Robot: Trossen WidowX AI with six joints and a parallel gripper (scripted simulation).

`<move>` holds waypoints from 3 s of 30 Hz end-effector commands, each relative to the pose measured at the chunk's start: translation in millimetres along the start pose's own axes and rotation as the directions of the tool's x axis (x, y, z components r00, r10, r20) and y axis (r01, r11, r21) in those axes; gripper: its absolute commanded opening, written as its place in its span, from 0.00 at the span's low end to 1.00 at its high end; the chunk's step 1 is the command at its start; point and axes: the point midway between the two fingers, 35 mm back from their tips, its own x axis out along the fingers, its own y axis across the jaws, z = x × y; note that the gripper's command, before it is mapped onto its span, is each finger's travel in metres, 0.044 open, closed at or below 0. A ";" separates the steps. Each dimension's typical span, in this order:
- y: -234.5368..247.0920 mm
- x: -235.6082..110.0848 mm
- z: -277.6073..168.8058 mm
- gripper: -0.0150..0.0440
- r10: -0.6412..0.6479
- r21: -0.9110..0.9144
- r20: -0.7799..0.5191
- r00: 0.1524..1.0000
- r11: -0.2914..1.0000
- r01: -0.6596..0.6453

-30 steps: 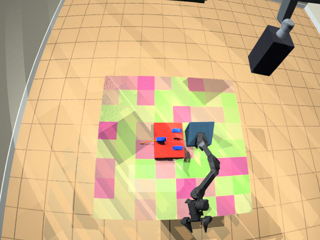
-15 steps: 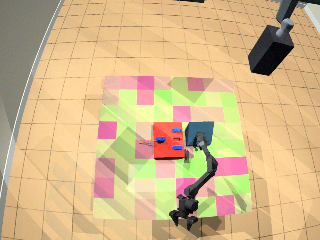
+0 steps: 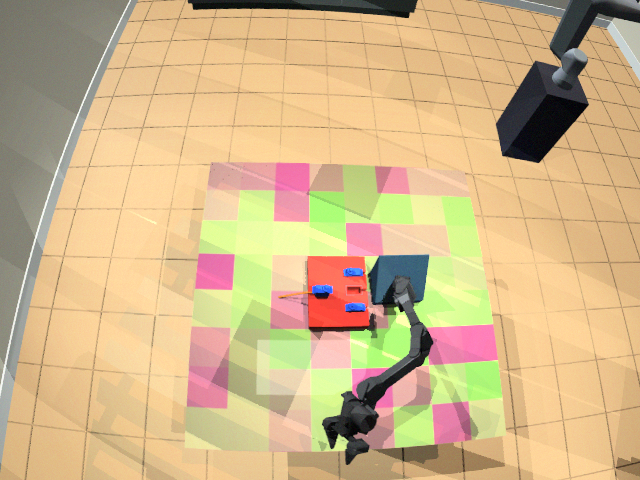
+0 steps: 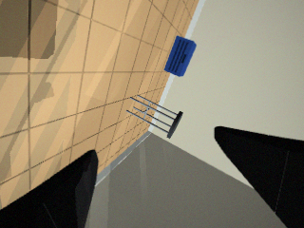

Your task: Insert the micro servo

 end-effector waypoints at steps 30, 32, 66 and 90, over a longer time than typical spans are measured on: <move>204.3 -97.4 -80.7 1.00 0.514 0.710 -0.148 0.845 0.650 -0.271; 216.4 -107.2 -83.0 1.00 0.545 0.751 -0.147 0.826 0.605 -0.265; 363.9 -294.4 -59.6 1.00 0.865 0.935 0.052 0.498 -0.217 0.280; 399.5 -406.1 9.8 1.00 0.856 0.410 0.314 0.410 -0.512 0.755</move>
